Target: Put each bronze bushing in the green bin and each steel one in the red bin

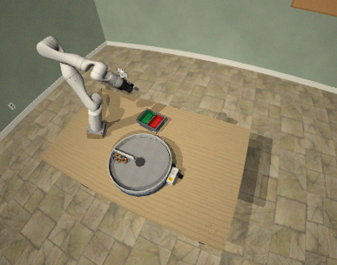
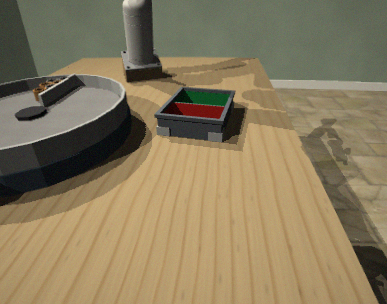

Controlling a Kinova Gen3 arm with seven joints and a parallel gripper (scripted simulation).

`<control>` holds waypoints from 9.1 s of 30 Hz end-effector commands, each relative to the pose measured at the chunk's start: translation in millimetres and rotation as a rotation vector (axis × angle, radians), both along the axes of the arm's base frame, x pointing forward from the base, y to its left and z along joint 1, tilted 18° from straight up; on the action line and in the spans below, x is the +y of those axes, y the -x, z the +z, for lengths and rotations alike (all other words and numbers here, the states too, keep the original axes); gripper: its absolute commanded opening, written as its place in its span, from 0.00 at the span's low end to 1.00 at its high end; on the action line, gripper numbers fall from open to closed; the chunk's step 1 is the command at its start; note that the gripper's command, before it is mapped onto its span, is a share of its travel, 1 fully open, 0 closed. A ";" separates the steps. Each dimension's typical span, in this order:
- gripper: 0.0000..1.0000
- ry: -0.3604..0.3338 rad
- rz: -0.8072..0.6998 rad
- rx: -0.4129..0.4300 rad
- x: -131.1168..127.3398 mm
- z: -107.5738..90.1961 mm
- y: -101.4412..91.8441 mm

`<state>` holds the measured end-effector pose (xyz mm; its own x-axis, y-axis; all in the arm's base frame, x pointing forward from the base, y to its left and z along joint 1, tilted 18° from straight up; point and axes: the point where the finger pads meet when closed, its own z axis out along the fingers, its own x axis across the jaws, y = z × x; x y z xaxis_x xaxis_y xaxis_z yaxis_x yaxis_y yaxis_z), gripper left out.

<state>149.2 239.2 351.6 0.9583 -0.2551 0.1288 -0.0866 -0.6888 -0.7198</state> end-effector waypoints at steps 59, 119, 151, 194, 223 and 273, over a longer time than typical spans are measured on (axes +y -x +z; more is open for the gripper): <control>1.00 -0.001 0.000 -0.001 0.1 0.5 -0.2; 1.00 -0.001 0.000 -0.001 0.1 0.5 -0.2; 1.00 -0.001 0.000 -0.001 0.1 0.5 -0.2; 1.00 -0.001 0.000 -0.001 -119.0 53.3 -90.0; 1.00 -0.001 0.000 -0.001 -198.4 88.5 -149.9; 1.00 0.606 -0.044 0.020 -198.6 88.5 -149.9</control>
